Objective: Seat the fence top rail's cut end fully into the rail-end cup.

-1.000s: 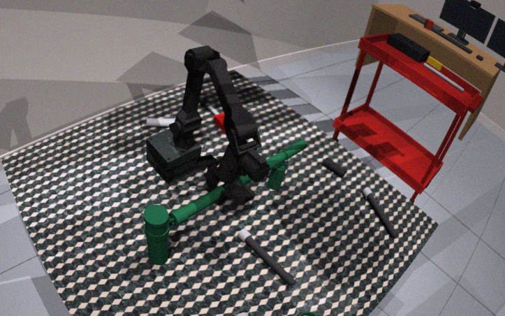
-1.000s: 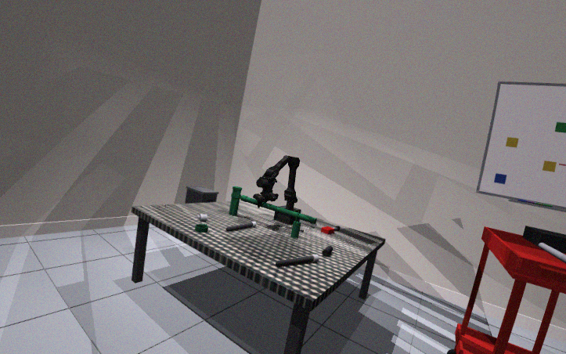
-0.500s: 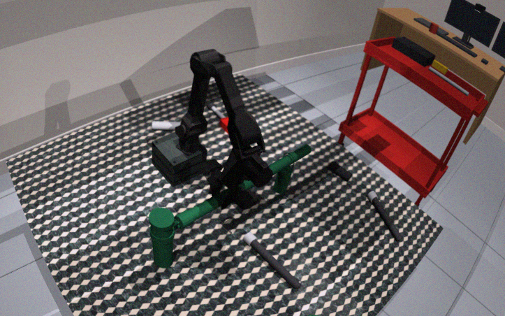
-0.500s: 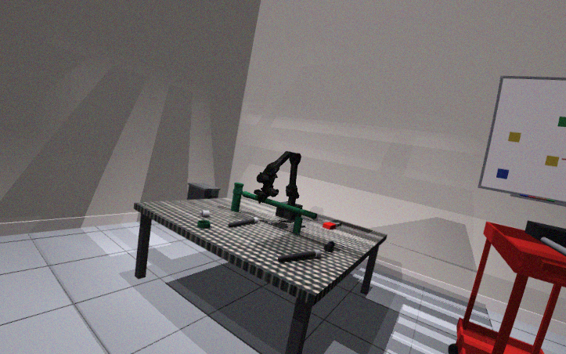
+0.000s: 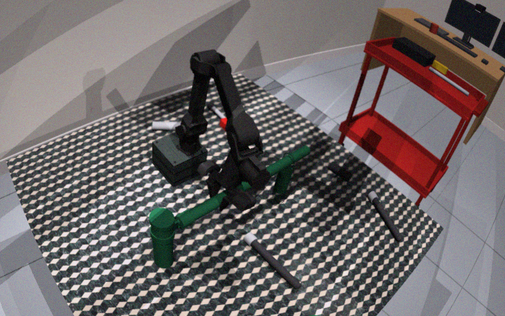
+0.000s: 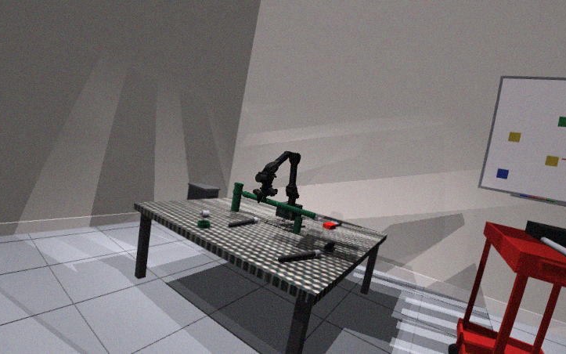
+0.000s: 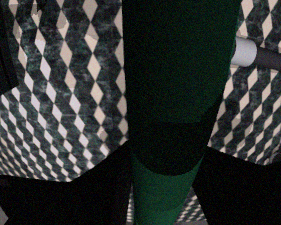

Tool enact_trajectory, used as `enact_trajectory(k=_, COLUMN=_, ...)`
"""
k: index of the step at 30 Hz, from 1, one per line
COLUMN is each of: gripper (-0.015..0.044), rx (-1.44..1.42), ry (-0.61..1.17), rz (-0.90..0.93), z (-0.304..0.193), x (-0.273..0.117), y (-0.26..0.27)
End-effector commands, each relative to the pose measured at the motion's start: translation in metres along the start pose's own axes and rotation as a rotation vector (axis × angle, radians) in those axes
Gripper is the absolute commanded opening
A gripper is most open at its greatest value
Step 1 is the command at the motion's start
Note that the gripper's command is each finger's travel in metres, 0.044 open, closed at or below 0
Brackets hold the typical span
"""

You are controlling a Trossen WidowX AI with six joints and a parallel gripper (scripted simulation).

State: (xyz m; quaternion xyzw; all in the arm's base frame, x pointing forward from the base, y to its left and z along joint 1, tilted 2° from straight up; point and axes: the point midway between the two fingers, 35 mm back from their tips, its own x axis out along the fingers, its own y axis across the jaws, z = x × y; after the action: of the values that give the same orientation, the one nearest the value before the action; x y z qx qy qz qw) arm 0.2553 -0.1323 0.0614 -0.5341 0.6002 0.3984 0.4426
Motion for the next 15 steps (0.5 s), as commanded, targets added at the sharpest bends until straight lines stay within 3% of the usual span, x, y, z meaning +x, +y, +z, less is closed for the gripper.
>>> enact_trajectory(k=1, gripper=0.0000, rx=0.004, ry=0.016, rz=-0.014, z=-0.0079, x=-0.0036, y=-0.0047)
enact_trajectory(k=14, gripper=0.0000, rx=-0.001, ry=0.000, rz=0.001, z=-0.0026, x=0.0004, y=-0.0006)
enact_trajectory(k=15, gripper=0.0026, rx=-0.001, ry=0.000, rz=0.001, z=-0.0026, x=0.0004, y=-0.0006)
